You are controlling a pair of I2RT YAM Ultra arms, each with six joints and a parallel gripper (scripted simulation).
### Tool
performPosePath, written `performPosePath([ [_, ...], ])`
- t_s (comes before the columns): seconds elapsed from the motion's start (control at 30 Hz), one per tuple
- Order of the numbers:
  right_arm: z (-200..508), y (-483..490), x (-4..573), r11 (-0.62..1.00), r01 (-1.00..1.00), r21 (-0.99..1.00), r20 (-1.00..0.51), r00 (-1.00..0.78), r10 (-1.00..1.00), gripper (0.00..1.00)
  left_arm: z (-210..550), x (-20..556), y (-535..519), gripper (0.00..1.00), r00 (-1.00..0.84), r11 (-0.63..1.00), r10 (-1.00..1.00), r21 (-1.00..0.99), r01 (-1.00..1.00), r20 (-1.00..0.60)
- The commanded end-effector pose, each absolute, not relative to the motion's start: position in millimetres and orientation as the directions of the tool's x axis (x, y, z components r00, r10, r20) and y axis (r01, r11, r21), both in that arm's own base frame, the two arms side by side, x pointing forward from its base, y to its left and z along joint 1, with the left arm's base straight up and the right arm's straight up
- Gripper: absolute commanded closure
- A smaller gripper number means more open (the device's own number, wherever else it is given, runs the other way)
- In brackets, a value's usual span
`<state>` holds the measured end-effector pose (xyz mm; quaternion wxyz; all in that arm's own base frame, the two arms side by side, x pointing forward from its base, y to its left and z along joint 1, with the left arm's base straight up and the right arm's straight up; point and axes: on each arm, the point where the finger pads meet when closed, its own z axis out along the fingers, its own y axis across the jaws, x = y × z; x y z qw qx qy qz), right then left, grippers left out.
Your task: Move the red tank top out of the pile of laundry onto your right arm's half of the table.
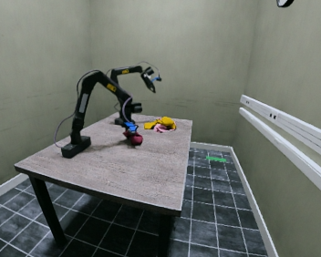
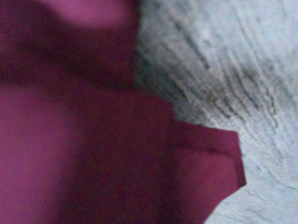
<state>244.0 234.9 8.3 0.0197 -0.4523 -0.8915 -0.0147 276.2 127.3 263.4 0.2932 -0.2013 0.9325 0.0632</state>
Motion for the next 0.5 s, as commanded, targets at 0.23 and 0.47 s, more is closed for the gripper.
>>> performPosePath([
  [0.23, 78.4, 252.5, 258.5, 0.871, 0.43, 0.238, 0.177, -0.901, 0.396, 1.0, 281.7, 279.6, 127.4, 0.08, -0.721, 0.916, -0.316, 0.0, -0.401, -0.617],
  [0.47, 105.1, 255.1, 261.3, 0.901, 0.255, 0.352, 0.147, -0.965, 0.216, 1.0, 281.7, 279.6, 127.4, 0.08, -0.721, 0.916, -0.316, 0.0, -0.401, -0.617],
])
